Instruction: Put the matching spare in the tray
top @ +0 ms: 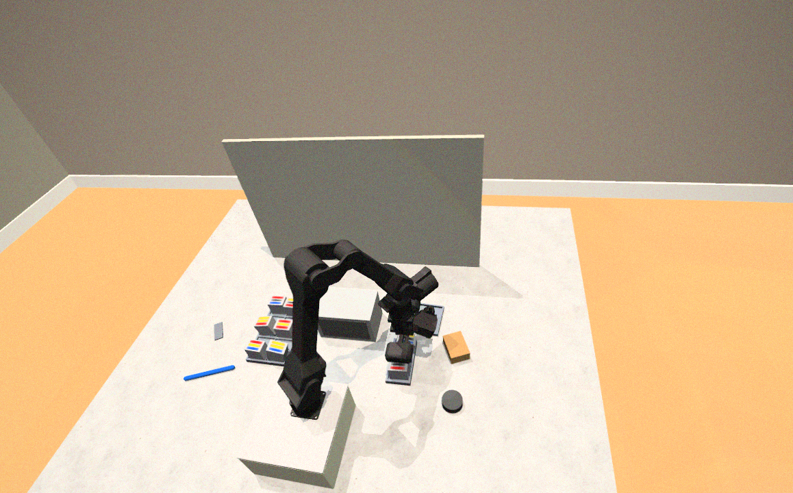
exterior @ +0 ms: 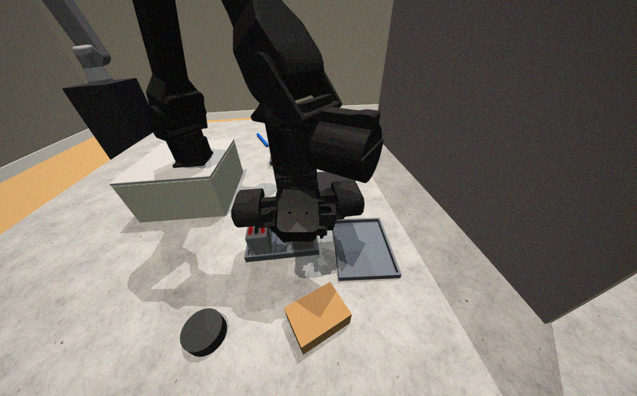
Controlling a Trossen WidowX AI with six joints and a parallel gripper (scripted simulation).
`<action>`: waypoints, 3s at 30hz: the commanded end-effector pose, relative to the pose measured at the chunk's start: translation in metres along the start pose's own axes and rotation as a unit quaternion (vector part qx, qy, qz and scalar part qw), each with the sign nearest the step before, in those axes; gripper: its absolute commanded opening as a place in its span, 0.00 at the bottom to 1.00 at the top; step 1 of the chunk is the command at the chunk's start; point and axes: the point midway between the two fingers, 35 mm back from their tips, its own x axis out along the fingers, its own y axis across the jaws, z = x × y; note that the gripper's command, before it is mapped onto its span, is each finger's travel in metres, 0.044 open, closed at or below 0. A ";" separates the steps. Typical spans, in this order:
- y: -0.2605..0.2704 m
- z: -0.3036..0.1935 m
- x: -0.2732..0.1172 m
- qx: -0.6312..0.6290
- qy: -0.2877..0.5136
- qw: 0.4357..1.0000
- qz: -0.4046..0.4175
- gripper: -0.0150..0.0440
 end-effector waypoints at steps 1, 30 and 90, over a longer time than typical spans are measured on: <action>-0.002 -0.002 0.003 0.002 0.003 1.000 -0.004 0.76; -0.002 -0.001 0.002 0.000 0.002 1.000 -0.003 0.25; 0.048 0.013 -0.154 0.001 0.002 1.000 -0.001 0.25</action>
